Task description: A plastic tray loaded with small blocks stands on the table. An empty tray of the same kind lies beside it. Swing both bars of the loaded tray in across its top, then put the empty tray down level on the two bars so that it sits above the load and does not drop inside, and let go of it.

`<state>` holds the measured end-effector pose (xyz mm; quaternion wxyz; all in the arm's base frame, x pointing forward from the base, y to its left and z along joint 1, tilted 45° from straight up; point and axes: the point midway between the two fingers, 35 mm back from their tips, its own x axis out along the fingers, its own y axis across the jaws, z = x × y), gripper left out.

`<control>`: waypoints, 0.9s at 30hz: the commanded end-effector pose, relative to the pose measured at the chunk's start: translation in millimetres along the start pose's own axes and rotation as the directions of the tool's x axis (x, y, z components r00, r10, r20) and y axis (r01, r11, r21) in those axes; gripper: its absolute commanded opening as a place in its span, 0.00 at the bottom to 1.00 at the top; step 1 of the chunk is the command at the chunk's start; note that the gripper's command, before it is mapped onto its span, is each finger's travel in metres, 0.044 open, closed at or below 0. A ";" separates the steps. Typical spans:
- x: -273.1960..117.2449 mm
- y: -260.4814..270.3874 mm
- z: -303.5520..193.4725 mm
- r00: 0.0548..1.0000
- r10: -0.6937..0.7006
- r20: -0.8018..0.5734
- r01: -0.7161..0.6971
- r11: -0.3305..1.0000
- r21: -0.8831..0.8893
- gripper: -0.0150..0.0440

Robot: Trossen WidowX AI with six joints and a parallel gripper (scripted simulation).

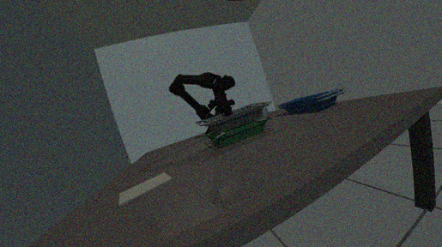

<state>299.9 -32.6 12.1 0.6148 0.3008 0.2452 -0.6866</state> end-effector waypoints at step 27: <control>8.1 -6.8 2.6 0.999 -0.037 0.001 0.037 0.999 -0.010 0.30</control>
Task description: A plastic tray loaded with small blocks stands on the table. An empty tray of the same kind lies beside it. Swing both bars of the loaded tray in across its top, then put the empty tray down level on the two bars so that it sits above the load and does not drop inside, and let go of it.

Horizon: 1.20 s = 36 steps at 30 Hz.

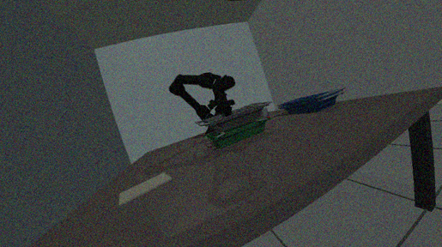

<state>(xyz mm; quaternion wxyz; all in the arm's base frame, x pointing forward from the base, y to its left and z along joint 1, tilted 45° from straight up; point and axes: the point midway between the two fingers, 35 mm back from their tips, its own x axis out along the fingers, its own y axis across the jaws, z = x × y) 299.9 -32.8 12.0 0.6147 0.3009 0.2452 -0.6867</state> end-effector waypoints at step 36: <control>4.8 -5.2 2.6 0.999 -0.033 0.002 0.033 0.999 -0.004 1.00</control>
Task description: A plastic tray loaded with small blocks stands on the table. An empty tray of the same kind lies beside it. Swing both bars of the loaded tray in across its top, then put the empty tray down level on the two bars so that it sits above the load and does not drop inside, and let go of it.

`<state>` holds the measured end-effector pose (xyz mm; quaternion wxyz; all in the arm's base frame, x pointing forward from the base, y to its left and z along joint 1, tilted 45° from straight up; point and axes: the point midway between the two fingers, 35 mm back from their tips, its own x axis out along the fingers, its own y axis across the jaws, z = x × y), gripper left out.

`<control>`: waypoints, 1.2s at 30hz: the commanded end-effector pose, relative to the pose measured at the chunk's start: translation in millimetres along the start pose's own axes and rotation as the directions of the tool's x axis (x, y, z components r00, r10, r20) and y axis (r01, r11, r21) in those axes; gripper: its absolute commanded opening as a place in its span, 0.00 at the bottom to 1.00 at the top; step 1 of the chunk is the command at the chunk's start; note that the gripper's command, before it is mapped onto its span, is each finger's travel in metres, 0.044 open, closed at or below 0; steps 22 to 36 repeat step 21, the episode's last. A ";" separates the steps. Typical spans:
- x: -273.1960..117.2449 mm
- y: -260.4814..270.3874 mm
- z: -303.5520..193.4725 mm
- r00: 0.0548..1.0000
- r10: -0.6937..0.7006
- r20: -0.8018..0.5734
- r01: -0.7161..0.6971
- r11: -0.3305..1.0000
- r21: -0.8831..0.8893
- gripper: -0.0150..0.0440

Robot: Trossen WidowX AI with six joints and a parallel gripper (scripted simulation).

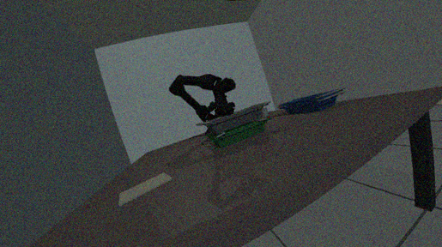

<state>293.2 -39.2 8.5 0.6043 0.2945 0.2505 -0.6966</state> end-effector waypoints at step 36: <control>-109.9 0.4 -0.2 1.000 -0.005 -0.006 0.005 1.000 -0.008 1.00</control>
